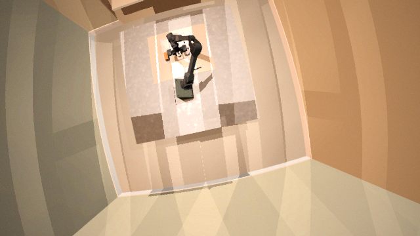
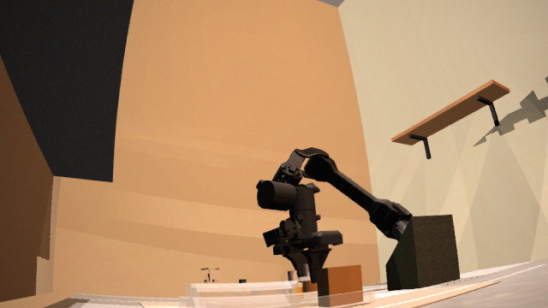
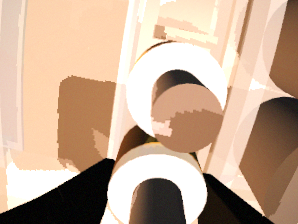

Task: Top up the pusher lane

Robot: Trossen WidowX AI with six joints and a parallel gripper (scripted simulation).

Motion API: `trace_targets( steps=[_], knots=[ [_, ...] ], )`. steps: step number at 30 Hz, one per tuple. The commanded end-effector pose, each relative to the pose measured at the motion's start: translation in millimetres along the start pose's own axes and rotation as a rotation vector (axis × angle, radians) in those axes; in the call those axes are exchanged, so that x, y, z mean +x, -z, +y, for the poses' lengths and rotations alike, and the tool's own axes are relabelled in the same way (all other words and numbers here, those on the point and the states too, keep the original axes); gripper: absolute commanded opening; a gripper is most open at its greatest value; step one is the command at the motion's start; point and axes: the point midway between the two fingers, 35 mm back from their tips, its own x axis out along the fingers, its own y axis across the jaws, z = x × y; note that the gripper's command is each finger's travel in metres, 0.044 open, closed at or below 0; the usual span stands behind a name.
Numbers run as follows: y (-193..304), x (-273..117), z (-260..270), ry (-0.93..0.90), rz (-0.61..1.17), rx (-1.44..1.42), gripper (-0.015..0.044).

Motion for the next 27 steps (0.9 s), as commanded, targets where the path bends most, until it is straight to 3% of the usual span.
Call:
trace_targets(
  steps=[1, 27],
  knots=[
    [-3.9, 0.8, -0.9, 0.005, -0.016, 0.006, 0.0000],
    [-2.4, 10.1, -1.1, 0.006, -0.016, 0.006, 0.0000]
  ],
)
